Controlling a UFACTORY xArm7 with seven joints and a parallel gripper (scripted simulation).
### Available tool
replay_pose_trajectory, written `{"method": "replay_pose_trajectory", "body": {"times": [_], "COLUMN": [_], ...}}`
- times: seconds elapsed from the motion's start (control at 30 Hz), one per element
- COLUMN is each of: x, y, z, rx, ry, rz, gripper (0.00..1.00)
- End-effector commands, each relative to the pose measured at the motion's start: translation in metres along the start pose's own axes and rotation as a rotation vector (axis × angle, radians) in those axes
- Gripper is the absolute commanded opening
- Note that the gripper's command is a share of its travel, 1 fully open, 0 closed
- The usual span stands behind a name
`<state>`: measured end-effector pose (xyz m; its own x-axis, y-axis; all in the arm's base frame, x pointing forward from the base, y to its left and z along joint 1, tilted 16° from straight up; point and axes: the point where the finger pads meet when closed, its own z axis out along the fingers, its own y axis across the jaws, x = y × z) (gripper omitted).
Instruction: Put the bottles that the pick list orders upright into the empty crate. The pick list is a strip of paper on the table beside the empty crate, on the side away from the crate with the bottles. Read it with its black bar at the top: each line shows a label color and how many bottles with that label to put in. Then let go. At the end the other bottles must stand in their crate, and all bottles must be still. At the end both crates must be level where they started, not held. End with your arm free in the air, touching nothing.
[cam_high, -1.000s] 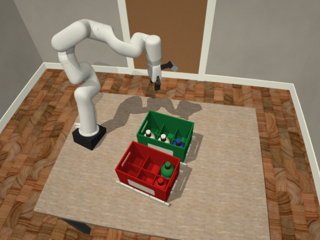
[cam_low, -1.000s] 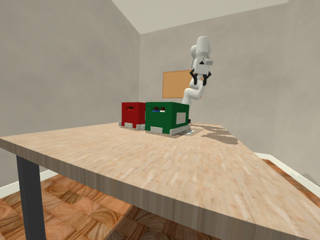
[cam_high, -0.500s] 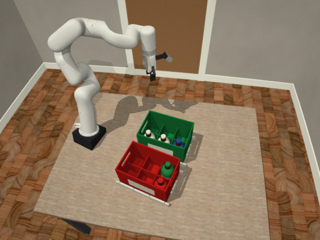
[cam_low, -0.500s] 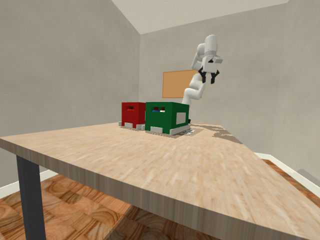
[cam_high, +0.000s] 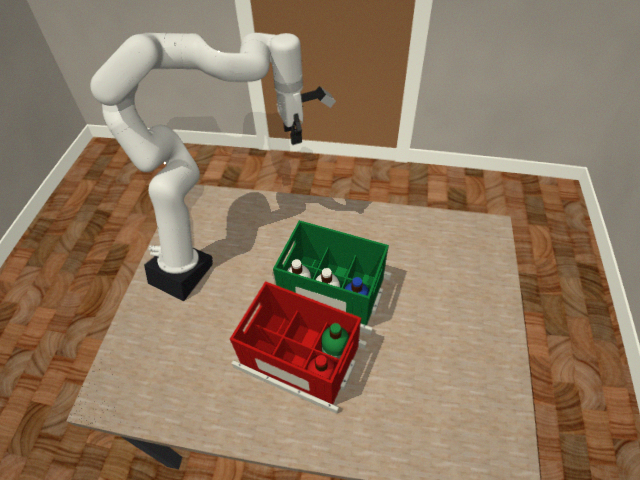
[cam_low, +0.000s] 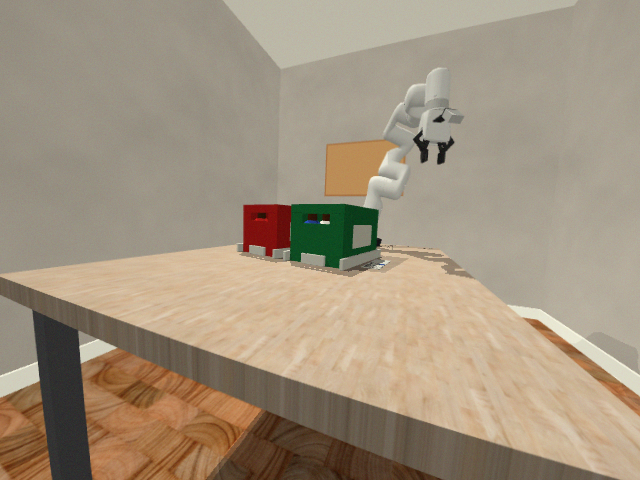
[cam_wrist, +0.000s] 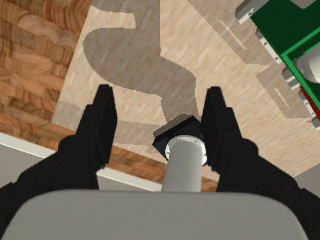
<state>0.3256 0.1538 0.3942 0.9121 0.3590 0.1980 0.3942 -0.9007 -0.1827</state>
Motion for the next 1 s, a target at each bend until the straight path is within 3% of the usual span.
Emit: {"method": "replay_pose_trajectory", "body": {"times": [0.0,0.33,0.97], "x": [-0.001,-0.003,-0.003], "y": [-0.023,-0.06,-0.06], "z": [-0.008,-0.019,-0.019], "rx": [-0.001,-0.001,-0.001], "ry": [0.004,0.004,0.004], "rz": [0.0,0.0,0.0], "gripper": [0.65,0.65,0.65]}}
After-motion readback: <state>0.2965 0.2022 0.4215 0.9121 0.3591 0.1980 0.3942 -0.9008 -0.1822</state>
